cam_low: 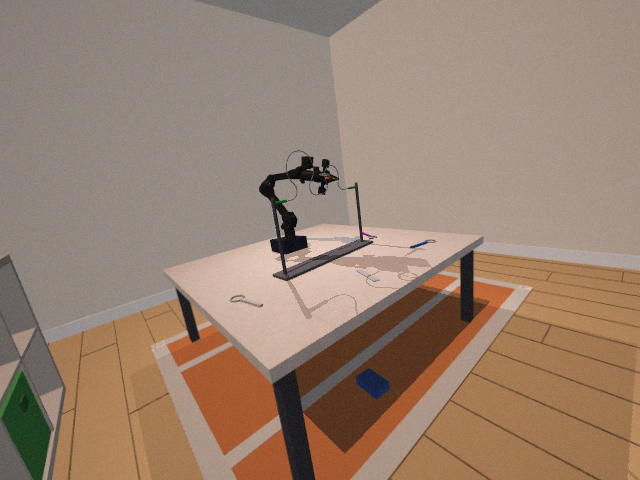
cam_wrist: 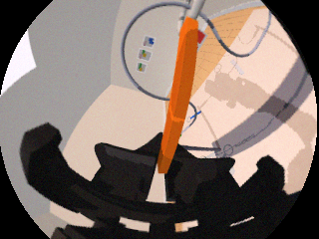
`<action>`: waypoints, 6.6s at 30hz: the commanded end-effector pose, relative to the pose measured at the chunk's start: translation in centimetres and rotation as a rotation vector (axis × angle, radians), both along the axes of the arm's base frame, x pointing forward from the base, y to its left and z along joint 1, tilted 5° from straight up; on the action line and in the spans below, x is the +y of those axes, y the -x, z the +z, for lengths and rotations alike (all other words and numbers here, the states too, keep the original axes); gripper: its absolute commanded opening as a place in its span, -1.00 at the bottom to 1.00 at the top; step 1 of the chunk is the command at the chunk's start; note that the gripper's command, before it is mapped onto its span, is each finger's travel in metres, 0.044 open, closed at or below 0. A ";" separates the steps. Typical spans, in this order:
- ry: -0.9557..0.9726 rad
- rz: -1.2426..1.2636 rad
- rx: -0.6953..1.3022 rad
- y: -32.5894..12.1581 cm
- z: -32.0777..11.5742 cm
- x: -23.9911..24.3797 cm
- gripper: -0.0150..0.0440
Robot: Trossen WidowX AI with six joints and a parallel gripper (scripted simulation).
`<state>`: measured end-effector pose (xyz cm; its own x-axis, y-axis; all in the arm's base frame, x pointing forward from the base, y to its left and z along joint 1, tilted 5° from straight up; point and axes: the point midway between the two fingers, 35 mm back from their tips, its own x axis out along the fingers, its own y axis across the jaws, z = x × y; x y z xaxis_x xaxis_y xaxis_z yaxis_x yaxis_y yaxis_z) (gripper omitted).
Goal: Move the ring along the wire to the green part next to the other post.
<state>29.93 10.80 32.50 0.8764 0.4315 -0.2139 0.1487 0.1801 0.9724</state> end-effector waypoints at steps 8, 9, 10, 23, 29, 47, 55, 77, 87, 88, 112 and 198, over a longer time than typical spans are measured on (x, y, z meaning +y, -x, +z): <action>0.214 0.004 0.004 0.0 -1.2 -0.4 -1.00; 0.234 0.005 0.005 0.0 -1.4 -0.4 -1.00; 0.254 0.005 0.006 0.0 -1.5 -0.5 -1.00; 0.515 0.013 0.017 0.1 -3.1 -1.3 -1.00; 0.635 0.017 0.021 0.1 -3.8 -1.9 -1.00; 0.997 0.027 0.035 0.2 -5.2 -3.9 -1.00; 1.158 0.032 0.041 0.3 -5.7 -5.0 -1.00; 1.600 0.044 0.057 0.4 -5.9 -8.1 -1.00; 1.787 0.050 0.063 0.5 -5.5 -9.4 -1.00; 1.808 0.050 0.064 0.5 -5.5 -9.5 -1.00; 2.293 0.066 0.079 0.5 -3.5 -12.3 -1.00; 2.710 0.082 0.103 0.7 -7.2 -14.1 -1.00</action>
